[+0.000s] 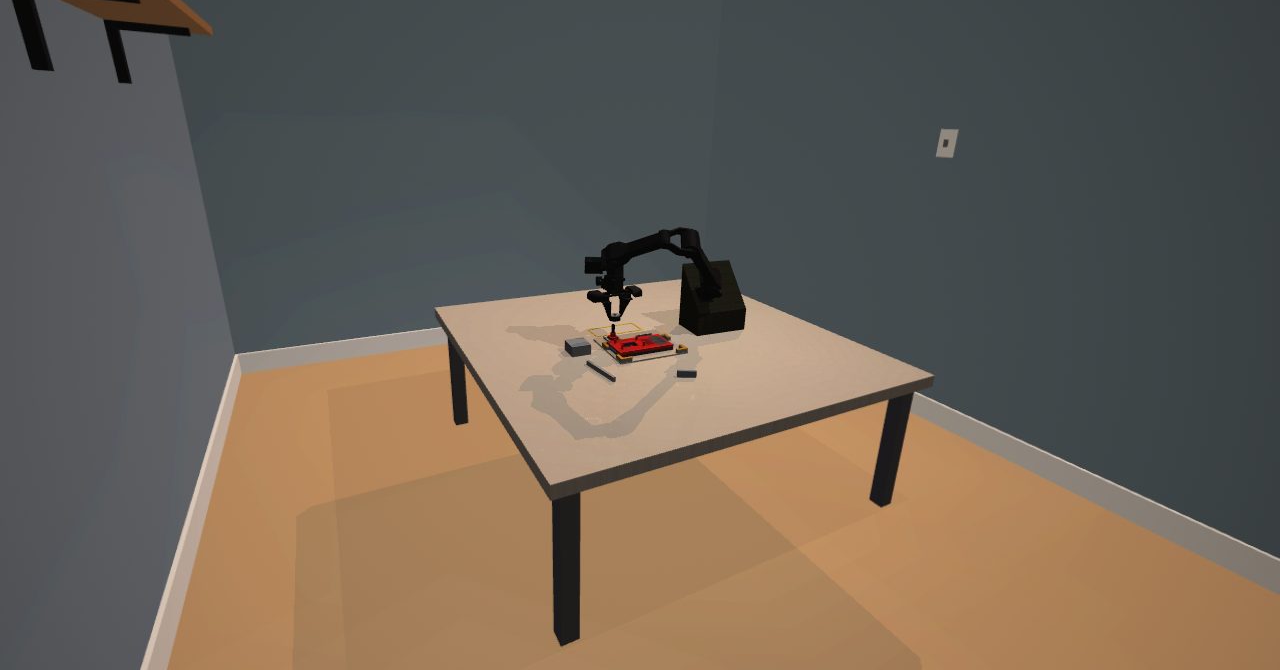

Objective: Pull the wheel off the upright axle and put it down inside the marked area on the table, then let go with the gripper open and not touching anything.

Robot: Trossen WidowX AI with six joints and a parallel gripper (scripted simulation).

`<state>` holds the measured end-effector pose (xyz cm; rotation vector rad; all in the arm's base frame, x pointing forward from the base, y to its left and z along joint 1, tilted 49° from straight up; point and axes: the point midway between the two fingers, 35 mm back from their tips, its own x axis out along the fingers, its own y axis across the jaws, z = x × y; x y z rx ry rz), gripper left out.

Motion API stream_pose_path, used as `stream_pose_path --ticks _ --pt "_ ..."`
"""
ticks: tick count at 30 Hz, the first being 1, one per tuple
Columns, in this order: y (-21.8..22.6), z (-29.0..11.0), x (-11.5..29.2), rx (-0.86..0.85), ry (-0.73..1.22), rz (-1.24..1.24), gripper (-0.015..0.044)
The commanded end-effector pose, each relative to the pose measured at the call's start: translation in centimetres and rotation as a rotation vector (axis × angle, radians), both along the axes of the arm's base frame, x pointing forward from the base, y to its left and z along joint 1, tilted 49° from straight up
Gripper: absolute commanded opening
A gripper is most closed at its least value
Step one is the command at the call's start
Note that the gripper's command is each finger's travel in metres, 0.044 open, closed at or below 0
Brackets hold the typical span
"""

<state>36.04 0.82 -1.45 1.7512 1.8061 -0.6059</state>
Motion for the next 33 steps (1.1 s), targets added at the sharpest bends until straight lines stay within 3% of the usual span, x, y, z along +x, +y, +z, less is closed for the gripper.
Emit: stream_pose_path --ticks 1,33 --pt "-1.5 1.3 0.1 -0.009 -0.018 -0.004 0.0000" --pt "-8.4 -6.5 -4.7 -0.016 -0.018 -0.004 0.0000"
